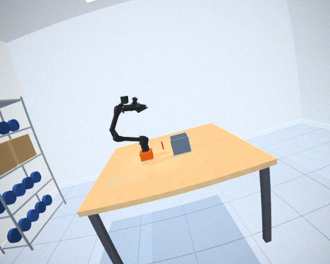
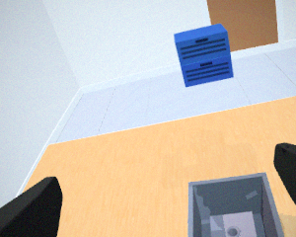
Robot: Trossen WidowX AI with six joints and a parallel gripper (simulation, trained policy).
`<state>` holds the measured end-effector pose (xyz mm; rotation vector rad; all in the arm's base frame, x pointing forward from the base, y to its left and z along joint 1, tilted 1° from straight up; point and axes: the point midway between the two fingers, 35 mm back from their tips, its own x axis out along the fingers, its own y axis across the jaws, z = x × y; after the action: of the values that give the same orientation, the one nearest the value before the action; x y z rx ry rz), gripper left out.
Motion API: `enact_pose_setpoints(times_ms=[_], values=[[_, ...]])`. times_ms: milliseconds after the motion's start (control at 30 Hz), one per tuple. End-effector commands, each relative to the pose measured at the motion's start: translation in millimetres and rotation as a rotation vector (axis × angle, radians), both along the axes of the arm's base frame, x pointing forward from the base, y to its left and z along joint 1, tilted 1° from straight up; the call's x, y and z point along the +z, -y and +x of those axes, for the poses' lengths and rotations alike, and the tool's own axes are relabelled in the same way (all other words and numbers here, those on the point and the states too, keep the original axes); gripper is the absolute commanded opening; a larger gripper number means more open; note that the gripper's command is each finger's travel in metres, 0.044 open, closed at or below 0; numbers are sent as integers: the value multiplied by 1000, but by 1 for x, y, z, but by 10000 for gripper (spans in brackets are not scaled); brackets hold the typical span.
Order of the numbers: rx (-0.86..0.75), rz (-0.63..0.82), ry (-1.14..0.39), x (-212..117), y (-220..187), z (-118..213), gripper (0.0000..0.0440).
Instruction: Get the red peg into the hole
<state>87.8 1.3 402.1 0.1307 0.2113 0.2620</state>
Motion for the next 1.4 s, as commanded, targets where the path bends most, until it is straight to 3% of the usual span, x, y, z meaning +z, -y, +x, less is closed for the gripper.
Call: enact_pose_setpoints(times_ms=[0, 633, 1367], values=[[1, 48, -98, -15, -14, 12, 436], [-90, 322, -554, -90, -64, 56, 440], [-347, 588, -1009, -174, -96, 82, 440]])
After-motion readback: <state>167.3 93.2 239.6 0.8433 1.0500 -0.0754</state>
